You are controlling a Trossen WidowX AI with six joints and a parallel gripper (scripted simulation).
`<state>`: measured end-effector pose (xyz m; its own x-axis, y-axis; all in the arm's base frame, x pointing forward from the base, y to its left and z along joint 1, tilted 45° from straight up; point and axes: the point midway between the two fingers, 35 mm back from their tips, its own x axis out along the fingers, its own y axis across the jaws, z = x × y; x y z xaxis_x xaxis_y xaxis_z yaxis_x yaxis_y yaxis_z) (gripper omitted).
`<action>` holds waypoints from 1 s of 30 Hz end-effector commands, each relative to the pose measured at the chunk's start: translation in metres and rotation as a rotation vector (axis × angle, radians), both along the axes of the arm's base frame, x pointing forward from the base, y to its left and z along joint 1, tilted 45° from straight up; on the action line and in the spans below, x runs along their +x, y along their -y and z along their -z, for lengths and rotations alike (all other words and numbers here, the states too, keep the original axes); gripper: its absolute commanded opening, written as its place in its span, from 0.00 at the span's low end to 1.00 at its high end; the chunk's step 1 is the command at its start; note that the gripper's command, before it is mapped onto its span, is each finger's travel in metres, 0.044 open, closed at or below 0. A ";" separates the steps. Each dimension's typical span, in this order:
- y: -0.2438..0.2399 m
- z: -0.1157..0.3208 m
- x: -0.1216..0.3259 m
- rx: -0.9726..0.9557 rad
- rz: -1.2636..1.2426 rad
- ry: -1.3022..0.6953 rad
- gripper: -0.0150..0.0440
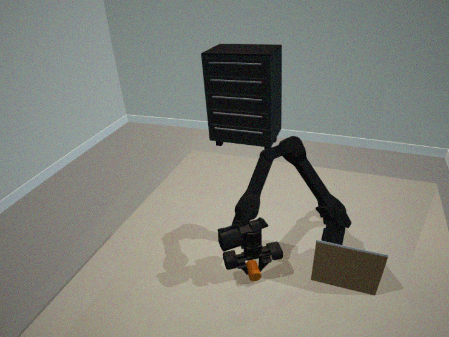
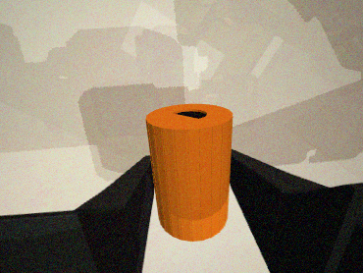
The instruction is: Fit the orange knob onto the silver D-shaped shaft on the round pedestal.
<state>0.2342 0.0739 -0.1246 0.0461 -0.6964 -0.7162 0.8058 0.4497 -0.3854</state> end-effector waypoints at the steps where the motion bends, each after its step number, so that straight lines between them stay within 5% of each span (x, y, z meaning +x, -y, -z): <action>1: 0.000 0.000 0.000 0.003 0.022 0.019 0.56; 16: 0.000 0.000 0.000 0.025 0.376 0.363 0.56; 30: 0.010 0.010 0.000 0.026 0.393 0.379 0.56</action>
<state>0.2362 0.0695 -0.1306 0.0488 -0.6908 -0.7214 0.9955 0.0925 -0.0213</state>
